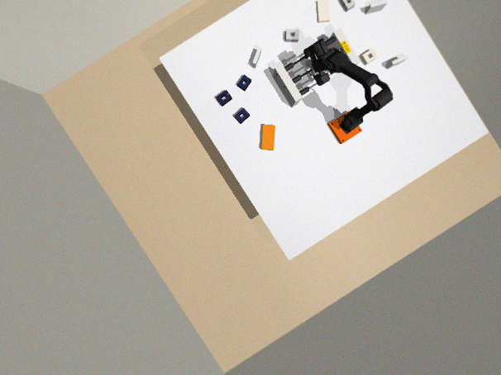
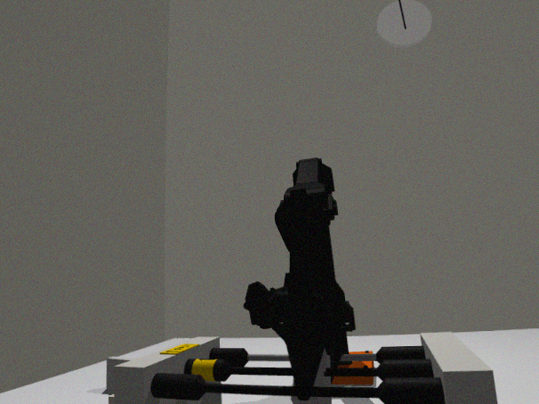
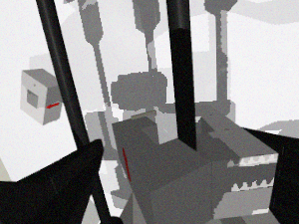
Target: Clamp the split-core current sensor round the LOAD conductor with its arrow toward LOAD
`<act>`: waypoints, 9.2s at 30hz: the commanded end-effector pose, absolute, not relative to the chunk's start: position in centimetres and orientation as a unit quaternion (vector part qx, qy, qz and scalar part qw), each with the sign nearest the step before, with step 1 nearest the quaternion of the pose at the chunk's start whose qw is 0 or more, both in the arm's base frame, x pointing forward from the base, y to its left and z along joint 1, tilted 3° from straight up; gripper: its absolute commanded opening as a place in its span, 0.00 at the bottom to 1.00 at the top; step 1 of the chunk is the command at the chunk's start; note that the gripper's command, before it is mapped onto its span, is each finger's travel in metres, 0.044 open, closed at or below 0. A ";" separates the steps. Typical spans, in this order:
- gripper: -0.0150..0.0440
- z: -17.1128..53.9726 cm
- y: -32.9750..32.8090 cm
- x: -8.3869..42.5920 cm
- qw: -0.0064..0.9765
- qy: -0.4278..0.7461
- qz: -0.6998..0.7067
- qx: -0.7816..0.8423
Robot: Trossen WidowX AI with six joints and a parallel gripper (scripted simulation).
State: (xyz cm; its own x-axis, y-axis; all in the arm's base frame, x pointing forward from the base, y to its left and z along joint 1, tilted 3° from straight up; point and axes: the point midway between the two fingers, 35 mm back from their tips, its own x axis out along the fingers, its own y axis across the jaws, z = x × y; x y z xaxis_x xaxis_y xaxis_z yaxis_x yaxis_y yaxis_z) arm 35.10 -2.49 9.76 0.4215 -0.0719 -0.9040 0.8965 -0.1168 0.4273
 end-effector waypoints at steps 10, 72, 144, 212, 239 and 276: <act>1.00 9.9 -2.6 35.6 0.579 0.326 -0.416 0.620; 1.00 9.9 -2.6 35.6 0.579 0.326 -0.416 0.620; 1.00 9.9 -2.6 35.6 0.579 0.326 -0.416 0.620; 0.25 9.8 -2.5 35.1 0.574 0.334 -0.421 0.617; 0.25 10.3 -2.5 35.1 0.530 0.394 -0.477 0.580; 0.25 10.6 -2.4 33.8 0.495 0.434 -0.517 0.547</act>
